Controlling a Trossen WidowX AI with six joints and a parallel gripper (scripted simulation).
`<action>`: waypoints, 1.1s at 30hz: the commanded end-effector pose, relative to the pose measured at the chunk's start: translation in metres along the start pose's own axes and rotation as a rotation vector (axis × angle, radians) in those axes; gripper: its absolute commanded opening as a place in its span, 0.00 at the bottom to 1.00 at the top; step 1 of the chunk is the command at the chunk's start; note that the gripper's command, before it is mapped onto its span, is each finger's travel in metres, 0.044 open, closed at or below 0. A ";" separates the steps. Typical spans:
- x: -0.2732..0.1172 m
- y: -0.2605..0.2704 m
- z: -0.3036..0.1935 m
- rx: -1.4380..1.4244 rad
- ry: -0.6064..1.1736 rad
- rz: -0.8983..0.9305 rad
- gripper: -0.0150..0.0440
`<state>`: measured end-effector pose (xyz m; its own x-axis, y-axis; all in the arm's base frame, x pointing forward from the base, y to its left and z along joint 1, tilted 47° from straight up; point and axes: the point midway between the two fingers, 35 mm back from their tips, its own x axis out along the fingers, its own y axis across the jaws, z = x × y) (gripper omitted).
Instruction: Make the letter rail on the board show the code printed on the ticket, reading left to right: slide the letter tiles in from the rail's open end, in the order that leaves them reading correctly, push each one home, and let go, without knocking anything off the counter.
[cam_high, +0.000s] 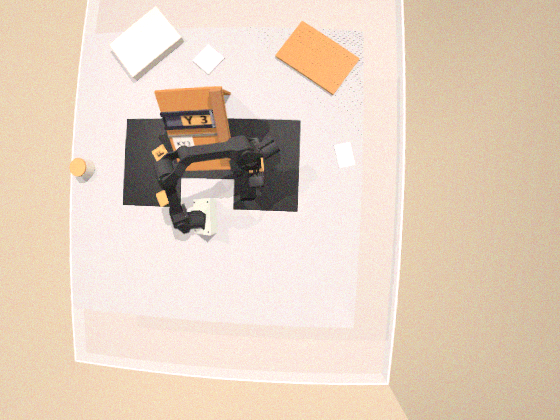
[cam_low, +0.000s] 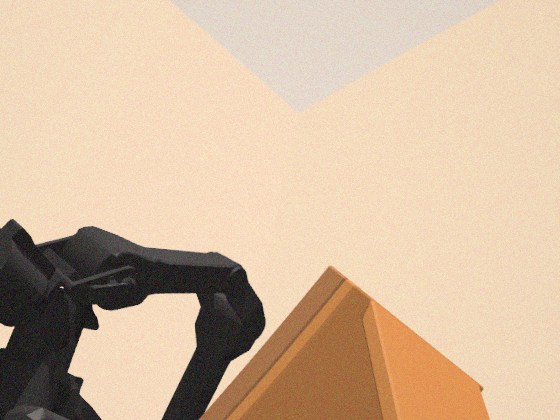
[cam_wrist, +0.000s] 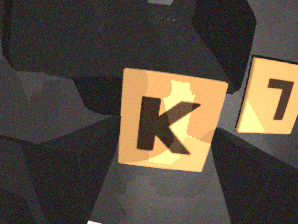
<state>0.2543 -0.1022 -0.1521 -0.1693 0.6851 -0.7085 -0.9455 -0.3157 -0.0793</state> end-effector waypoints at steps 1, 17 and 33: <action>-0.013 -0.008 0.002 0.056 0.043 -0.018 0.25; -0.077 -0.047 0.017 0.388 0.223 -0.187 0.25; -0.118 -0.071 0.038 0.597 0.289 -0.348 0.25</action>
<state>0.3296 -0.1384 -0.0437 0.1509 0.4618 -0.8741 -0.9503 0.3112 0.0004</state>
